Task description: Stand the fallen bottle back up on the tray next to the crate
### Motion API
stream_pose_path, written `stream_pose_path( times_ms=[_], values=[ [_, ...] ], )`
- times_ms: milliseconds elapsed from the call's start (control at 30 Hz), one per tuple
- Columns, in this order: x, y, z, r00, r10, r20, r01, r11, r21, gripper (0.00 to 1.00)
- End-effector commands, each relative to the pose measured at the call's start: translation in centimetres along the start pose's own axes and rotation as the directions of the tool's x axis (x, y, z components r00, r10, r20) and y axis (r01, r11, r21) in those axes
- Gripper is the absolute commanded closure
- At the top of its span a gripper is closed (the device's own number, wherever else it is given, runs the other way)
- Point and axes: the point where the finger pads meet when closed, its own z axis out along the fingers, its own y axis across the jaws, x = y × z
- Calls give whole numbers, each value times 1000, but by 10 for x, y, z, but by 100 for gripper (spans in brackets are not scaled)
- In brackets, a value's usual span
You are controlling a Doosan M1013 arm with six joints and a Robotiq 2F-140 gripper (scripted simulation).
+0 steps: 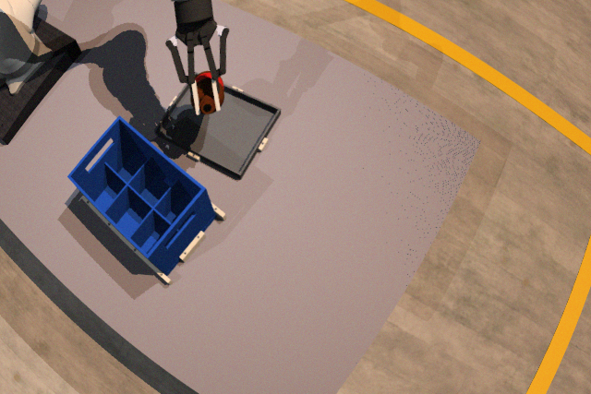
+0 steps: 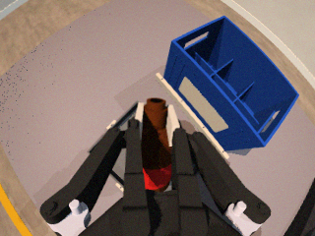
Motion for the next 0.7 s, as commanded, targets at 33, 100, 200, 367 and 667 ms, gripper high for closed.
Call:
stream_pose_path(
  times_ms=[33,100,200,367,667],
  values=[
    [0,0,0,1000,0,0,0,1000,0,90],
    [0,0,0,1000,0,0,0,1000,0,90],
    [0,0,0,1000,0,0,0,1000,0,90],
    [0,0,0,1000,0,0,0,1000,0,90],
    [0,0,0,1000,0,-7,0,1000,-1,90]
  ],
)
